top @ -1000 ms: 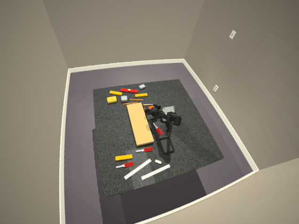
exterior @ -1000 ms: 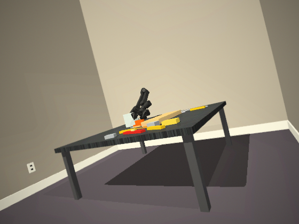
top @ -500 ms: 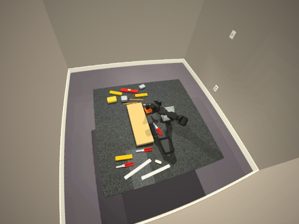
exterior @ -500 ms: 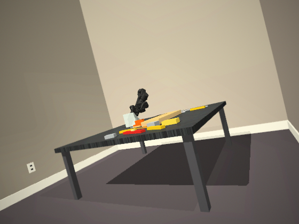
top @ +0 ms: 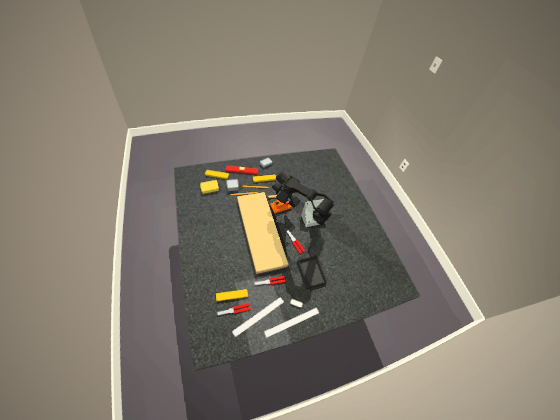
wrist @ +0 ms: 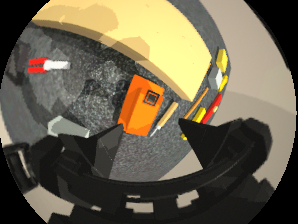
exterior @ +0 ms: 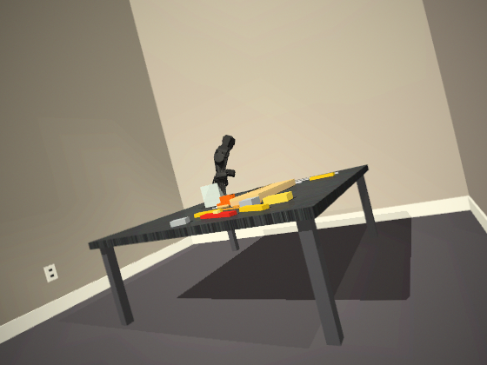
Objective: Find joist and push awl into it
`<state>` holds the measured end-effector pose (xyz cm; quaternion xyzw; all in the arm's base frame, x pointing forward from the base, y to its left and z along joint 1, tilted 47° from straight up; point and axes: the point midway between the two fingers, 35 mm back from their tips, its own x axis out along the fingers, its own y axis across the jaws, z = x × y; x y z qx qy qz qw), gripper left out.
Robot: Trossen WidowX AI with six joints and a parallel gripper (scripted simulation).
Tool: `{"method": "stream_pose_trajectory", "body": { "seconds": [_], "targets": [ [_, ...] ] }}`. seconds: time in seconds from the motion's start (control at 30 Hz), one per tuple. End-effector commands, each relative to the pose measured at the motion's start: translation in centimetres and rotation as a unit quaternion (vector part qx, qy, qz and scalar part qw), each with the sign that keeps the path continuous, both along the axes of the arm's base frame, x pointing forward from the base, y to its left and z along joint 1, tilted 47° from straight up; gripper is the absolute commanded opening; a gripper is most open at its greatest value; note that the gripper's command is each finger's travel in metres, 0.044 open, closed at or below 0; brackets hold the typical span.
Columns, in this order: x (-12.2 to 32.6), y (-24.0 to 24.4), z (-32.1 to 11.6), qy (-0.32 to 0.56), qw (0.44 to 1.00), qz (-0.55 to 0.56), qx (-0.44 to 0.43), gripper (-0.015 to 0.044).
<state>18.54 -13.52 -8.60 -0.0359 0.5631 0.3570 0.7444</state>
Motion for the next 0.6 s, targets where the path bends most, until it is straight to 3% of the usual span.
{"method": "stream_pose_trajectory", "body": {
  "seconds": [0.0, 0.07, 0.57],
  "targets": [
    [0.49, -0.08, 0.12, 0.060, 0.965, -0.193, 0.168, 0.0440],
    [0.62, -0.22, 0.19, 0.072, 0.951, -0.226, 0.198, 0.0440],
    [0.67, 0.15, -0.23, 0.072, 0.951, -0.226, 0.198, 0.0440]
  ]
}}
